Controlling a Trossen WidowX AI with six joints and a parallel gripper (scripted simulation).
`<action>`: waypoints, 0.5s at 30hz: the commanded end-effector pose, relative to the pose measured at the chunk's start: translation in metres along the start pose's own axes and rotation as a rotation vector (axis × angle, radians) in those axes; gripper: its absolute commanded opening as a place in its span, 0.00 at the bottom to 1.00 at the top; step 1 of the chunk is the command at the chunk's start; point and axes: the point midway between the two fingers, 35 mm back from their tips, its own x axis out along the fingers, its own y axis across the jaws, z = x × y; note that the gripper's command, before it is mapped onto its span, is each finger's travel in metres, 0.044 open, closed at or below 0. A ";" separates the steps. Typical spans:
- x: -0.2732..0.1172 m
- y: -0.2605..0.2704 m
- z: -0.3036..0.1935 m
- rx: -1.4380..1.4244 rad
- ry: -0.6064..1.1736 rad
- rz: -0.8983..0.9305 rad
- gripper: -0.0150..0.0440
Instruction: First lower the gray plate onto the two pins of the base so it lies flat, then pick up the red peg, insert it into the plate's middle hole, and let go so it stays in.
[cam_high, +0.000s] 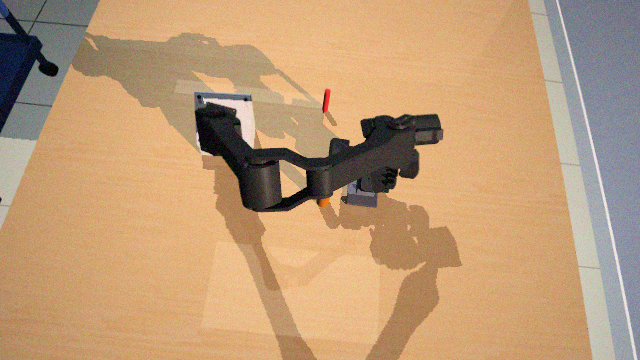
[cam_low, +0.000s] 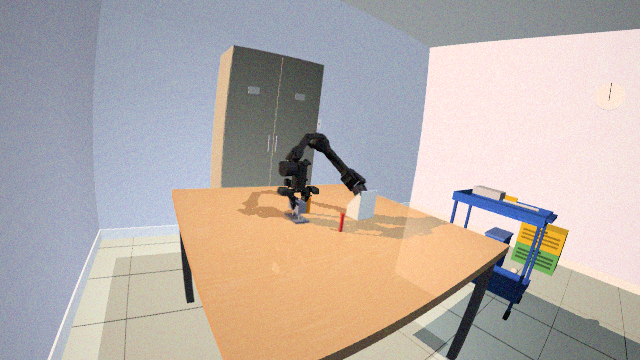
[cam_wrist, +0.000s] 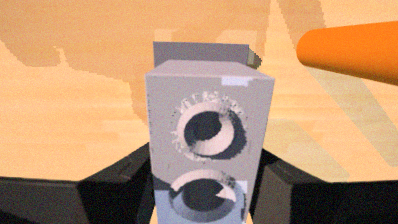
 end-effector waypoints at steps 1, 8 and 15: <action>0.003 0.000 -0.001 -0.007 -0.003 0.003 0.25; 0.014 0.001 -0.001 -0.007 -0.003 0.004 0.25; 0.024 0.001 0.000 -0.007 -0.004 0.004 0.25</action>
